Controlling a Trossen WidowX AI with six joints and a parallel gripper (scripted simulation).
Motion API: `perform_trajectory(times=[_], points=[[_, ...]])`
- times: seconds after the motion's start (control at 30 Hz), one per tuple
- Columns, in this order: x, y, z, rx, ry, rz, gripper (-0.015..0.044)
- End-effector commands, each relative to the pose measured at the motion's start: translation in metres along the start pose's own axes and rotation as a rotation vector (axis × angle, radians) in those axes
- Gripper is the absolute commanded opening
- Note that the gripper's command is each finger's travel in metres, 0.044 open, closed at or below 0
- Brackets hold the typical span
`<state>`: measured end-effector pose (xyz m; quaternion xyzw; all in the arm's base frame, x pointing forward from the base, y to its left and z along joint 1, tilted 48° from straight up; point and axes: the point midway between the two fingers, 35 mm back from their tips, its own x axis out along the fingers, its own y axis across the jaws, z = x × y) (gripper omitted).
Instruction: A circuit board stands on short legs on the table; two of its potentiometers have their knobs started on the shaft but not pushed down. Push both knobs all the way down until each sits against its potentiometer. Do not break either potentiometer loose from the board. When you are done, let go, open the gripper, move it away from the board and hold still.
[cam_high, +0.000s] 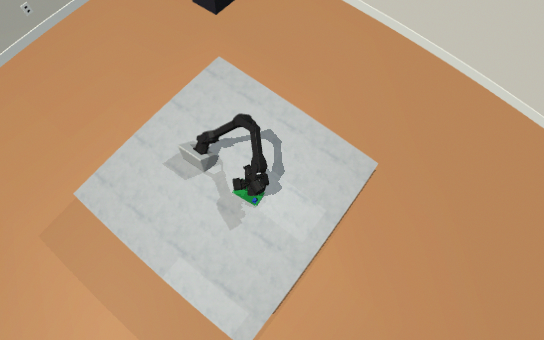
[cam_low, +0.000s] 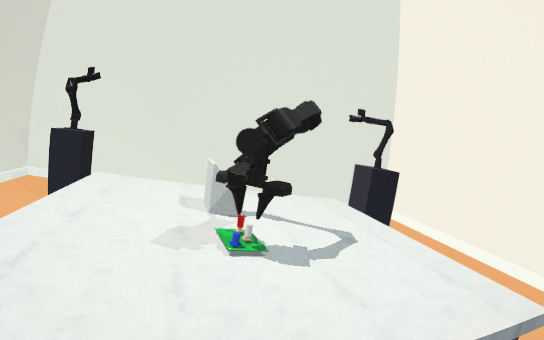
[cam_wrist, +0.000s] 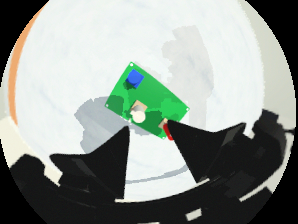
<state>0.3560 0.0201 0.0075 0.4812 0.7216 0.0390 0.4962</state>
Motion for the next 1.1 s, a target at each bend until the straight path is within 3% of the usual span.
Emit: perform_trajectory(times=[0.0, 0.1, 0.3, 1.07], points=[[-0.014, -0.038, -0.024, 0.014, -0.005, -0.008, 0.0368], [-0.021, -0.068, -0.051, 0.015, -0.004, -0.011, 0.0440], [-0.022, -0.109, -0.097, 0.014, 0.005, -0.009, 0.0440], [-0.022, -0.109, -0.097, 0.014, 0.005, -0.009, 0.0440]])
